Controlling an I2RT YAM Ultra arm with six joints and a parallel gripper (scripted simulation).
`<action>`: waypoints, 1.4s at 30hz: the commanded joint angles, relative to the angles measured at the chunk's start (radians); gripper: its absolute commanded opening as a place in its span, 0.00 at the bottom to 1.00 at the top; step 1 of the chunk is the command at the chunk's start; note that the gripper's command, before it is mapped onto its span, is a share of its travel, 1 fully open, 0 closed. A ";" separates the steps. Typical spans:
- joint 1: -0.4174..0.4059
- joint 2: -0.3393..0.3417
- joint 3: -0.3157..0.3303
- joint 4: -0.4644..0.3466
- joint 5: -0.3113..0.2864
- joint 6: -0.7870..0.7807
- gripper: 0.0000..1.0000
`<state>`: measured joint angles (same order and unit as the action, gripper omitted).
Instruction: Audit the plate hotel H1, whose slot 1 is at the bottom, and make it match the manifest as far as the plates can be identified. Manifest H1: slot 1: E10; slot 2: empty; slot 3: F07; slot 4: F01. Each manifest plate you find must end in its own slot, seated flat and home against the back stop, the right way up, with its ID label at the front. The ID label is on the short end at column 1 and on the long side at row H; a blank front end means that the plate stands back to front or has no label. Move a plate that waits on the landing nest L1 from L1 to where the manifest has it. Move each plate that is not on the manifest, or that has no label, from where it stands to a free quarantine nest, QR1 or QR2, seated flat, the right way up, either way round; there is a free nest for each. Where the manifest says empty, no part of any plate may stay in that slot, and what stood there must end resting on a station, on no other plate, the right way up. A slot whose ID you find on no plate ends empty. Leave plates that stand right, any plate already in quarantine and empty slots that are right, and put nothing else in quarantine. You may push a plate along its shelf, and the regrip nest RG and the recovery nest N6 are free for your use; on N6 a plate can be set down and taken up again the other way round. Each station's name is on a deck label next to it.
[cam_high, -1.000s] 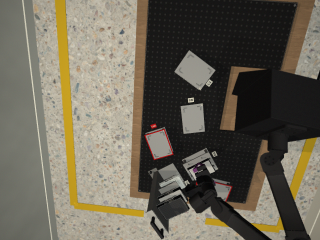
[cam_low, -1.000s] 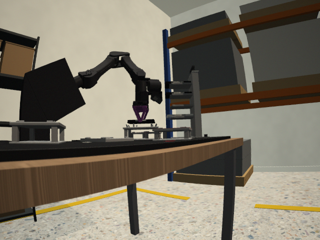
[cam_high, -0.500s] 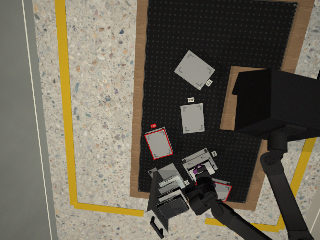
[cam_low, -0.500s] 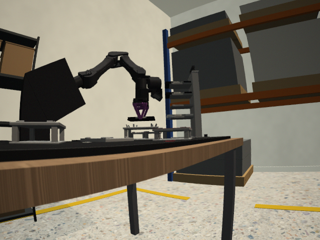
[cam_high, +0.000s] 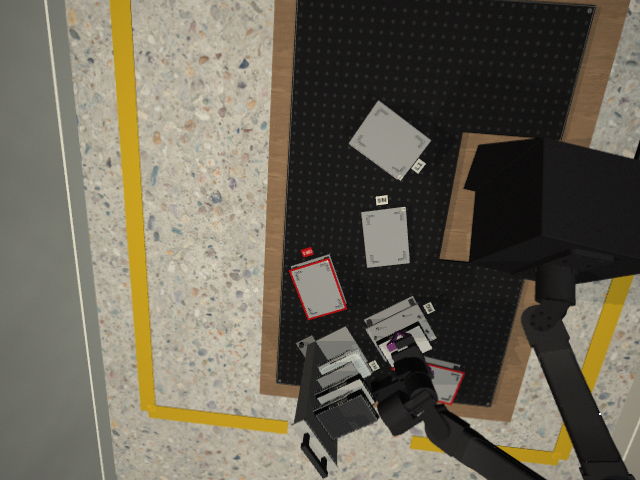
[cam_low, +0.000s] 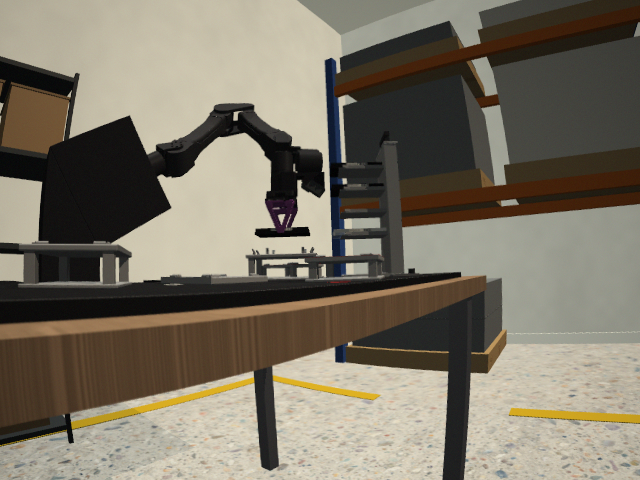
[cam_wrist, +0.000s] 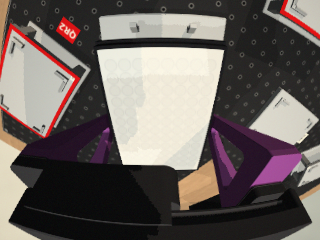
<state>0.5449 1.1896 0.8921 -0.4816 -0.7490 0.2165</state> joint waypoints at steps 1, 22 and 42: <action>-0.023 -0.015 0.010 -0.026 -0.010 -0.012 0.86; -0.103 -0.050 0.049 -0.159 -0.065 -0.094 0.86; -0.287 -0.071 0.165 -0.472 -0.175 -0.323 0.86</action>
<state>0.2909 1.1229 1.0328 -0.8753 -0.8978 -0.0498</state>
